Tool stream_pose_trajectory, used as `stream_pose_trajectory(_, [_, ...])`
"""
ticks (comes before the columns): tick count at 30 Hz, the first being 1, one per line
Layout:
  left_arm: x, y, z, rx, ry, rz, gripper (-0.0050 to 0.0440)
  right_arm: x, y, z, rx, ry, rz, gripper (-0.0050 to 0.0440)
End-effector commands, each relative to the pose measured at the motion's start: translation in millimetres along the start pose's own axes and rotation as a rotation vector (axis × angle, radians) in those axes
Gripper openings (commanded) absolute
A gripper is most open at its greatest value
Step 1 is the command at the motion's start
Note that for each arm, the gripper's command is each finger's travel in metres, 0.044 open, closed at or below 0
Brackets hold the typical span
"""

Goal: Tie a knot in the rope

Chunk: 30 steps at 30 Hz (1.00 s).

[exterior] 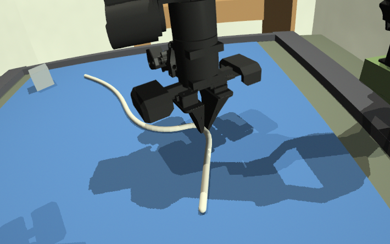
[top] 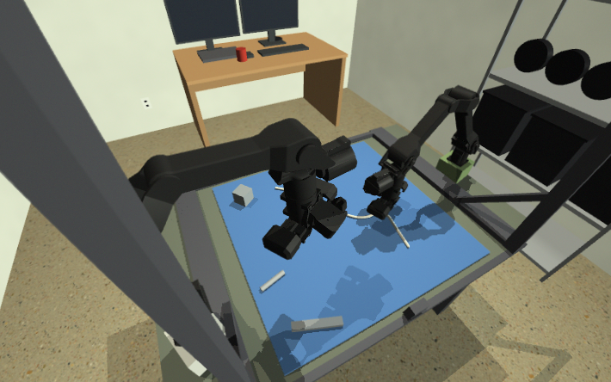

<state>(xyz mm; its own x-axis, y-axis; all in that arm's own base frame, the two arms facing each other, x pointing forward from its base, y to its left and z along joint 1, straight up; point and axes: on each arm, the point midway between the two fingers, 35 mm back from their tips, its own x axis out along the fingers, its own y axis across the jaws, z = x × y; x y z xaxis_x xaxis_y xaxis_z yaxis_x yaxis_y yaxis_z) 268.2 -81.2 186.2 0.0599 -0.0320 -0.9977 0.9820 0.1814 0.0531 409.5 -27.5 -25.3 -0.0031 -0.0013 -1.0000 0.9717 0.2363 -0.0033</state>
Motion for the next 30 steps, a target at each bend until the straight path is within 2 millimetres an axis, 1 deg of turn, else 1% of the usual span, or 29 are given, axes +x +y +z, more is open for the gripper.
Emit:
stream_pose_trajectory(1, [-6, 0, 1, 0.003, -0.013, 0.014, 0.0085, -12, 0, 8, 0.002, -0.010, 0.033, 0.0030])
stream_pose_trajectory(9, [-6, 0, 1, 0.003, -0.013, 0.014, 0.0085, -12, -6, 15, 0.002, -0.010, 0.033, 0.0030])
stream_pose_trajectory(15, [-6, 0, 1, 0.003, -0.013, 0.014, 0.0085, -12, -16, 27, 0.002, -0.011, 0.032, 0.0030])
stream_pose_trajectory(22, [-6, 0, 1, 0.003, -0.013, 0.014, 0.0085, -12, -18, 30, 0.002, -0.011, 0.032, 0.0030])
stream_pose_trajectory(30, [-6, 0, 1, 0.003, -0.013, 0.014, 0.0085, -12, -21, 48, 0.002, -0.013, 0.032, 0.0030])
